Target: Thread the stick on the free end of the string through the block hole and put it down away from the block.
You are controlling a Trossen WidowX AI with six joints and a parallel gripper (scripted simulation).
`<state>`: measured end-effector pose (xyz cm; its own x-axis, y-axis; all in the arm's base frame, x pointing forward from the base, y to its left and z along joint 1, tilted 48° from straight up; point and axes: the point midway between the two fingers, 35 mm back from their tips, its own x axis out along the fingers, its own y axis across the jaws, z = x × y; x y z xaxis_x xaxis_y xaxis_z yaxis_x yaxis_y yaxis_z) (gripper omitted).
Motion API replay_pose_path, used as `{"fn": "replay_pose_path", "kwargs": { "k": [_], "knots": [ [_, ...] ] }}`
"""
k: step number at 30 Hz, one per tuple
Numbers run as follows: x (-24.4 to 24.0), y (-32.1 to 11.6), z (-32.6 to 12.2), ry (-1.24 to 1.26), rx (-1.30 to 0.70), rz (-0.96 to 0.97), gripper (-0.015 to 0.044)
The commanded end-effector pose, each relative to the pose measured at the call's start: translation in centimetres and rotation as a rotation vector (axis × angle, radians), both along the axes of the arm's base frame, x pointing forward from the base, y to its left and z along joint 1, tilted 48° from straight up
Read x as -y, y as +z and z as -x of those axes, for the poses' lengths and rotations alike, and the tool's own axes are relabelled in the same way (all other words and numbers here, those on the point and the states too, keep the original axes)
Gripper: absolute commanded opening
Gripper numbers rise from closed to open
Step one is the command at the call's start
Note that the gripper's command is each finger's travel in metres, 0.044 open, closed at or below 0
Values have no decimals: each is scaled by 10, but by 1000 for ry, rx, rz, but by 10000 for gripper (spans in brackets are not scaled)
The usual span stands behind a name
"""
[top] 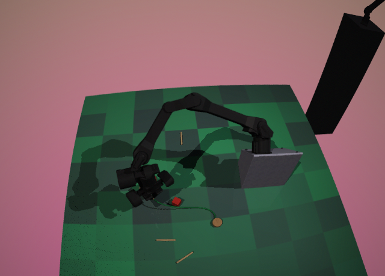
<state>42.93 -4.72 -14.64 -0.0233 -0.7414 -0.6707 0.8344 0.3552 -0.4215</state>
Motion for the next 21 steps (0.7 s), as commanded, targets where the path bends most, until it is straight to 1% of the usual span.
{"fn": "replay_pose_path", "kwargs": {
  "k": [1,10,21],
  "knots": [
    [0,0,0,0,-1,0,0],
    [0,-1,0,-8,7,0,0],
    [-10,-10,4,-117,131,0,0]
  ]
}}
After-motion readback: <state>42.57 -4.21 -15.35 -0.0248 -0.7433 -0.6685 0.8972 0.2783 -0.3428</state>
